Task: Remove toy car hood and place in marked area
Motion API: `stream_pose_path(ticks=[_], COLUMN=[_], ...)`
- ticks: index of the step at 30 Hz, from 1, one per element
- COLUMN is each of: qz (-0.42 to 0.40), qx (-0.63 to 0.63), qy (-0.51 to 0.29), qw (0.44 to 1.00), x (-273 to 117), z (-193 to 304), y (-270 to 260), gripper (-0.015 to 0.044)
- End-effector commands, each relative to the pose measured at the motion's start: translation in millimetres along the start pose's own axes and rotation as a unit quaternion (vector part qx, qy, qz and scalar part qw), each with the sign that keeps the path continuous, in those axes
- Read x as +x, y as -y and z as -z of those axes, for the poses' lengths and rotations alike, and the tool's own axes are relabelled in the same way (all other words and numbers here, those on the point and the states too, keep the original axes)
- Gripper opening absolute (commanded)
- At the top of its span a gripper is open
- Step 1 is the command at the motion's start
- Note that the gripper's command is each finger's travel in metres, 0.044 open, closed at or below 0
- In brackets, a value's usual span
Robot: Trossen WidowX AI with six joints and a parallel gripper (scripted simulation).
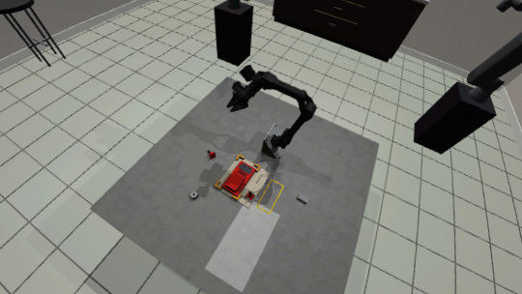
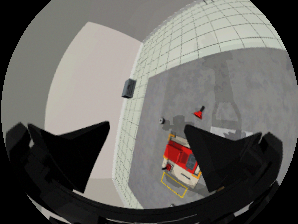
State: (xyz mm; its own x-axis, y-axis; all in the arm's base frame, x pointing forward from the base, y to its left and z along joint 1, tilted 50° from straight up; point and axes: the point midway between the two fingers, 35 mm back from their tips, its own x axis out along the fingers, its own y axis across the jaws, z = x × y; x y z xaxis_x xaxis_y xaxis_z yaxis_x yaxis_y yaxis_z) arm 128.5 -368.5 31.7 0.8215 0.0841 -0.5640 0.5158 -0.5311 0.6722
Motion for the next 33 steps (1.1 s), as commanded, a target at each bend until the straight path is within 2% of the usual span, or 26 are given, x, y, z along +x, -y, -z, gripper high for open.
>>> stream_pose_path(ticks=[1, 9, 19, 25, 30, 33], qz=[0.053, 0.134, 0.198, 0.215, 0.215, 0.214], qx=[-0.094, -0.268, -0.447, -0.527, -0.595, -0.604], qy=[-0.052, -0.166, -0.315, -0.394, -0.475, -0.487], qw=[0.993, 0.940, 0.813, 0.722, 0.611, 0.594], x=[43.1, 115.8, 185.7, 211.1, 227.0, 228.7], z=[25.1, 83.3, 168.0, 214.2, 256.8, 262.7], y=[-6.9, -6.4, 15.7, 35.1, 57.3, 60.6], gripper=[0.0440, 0.0440, 0.0440, 0.0440, 0.0440, 0.0440])
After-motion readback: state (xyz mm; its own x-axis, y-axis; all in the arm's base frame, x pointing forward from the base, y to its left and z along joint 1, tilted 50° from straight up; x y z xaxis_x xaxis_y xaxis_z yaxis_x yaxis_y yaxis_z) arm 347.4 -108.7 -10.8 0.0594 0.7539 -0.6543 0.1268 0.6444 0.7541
